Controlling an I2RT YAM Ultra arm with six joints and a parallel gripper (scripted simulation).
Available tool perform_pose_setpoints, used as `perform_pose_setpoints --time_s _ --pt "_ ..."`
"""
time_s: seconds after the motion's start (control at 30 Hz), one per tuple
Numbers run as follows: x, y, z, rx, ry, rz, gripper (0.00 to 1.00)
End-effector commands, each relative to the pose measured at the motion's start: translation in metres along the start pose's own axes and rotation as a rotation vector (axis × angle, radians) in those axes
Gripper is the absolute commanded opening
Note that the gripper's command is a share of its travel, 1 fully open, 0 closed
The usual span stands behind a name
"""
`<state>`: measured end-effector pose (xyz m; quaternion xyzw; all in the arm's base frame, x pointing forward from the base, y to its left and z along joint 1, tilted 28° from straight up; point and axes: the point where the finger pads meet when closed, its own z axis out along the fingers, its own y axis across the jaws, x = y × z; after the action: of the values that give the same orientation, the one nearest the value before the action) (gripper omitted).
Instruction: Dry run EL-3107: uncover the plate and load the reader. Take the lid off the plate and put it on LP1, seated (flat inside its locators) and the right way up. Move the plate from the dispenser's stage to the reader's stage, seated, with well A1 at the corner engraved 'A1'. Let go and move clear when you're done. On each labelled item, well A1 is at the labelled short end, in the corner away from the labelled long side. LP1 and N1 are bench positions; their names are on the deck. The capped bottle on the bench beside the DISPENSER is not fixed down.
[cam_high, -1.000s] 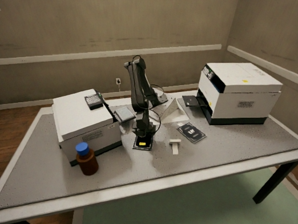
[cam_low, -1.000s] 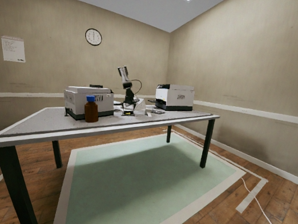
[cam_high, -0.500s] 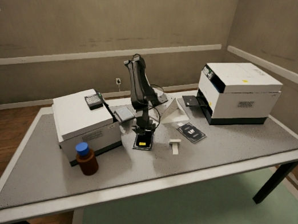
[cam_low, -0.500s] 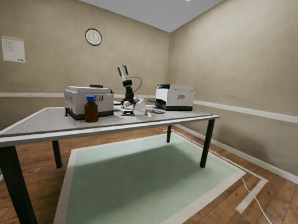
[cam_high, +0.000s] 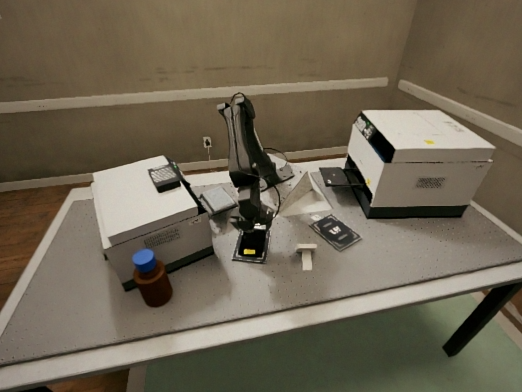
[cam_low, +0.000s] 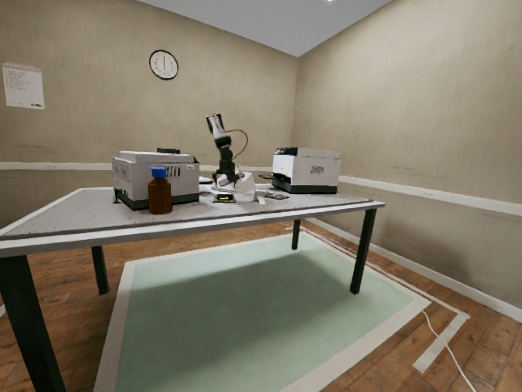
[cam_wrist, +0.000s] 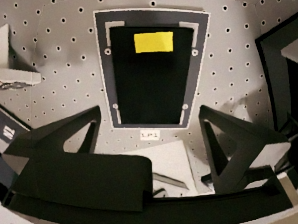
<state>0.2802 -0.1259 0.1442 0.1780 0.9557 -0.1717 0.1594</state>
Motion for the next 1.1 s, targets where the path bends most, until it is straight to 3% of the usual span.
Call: perform_pose_setpoints --time_s 0.0,1.07 --pt "-0.012 -0.003 -0.024 0.004 -0.054 0.017 1.00" --pt "-0.009 -0.003 -0.060 0.002 -0.054 0.017 1.00"
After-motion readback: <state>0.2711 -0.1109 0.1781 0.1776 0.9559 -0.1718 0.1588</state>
